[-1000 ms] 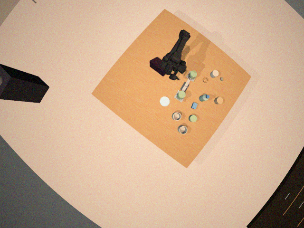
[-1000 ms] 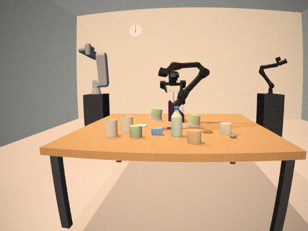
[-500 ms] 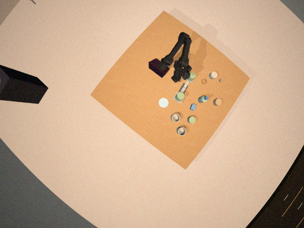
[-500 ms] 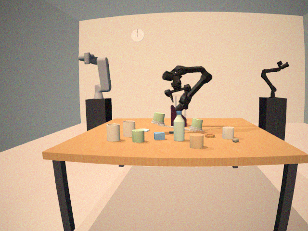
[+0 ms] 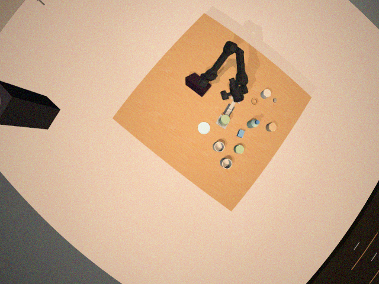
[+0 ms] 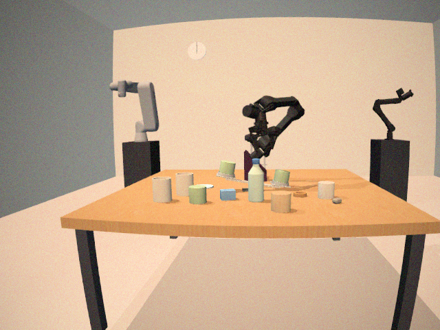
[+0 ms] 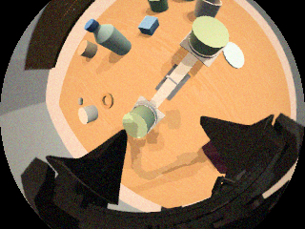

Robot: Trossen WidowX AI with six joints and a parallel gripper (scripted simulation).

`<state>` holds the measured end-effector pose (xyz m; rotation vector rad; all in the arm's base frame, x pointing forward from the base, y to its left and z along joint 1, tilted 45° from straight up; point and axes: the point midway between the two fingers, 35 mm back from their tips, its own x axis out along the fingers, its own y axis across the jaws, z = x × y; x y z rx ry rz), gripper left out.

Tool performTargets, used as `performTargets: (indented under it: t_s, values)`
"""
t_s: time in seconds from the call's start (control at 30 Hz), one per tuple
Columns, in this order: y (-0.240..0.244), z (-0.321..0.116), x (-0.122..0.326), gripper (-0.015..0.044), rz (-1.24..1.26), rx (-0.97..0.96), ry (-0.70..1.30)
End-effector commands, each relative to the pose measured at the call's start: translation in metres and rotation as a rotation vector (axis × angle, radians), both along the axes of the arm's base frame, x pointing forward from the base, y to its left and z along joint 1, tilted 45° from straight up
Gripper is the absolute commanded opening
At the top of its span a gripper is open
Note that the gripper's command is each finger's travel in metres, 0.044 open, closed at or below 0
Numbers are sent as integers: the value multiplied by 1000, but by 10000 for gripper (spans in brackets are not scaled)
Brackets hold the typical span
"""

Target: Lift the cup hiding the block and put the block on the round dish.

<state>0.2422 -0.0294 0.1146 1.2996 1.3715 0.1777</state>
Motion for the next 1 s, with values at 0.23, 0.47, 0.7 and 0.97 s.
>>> performTargets:
  t_s: [0.23,0.47,0.7,0.97]
  values:
    - [39,9,22,440,-128,44,362]
    - [67,15,31,440,-228,49,572]
    - [97,22,37,440,-341,41,765]
    - [99,22,37,440,-352,40,782]
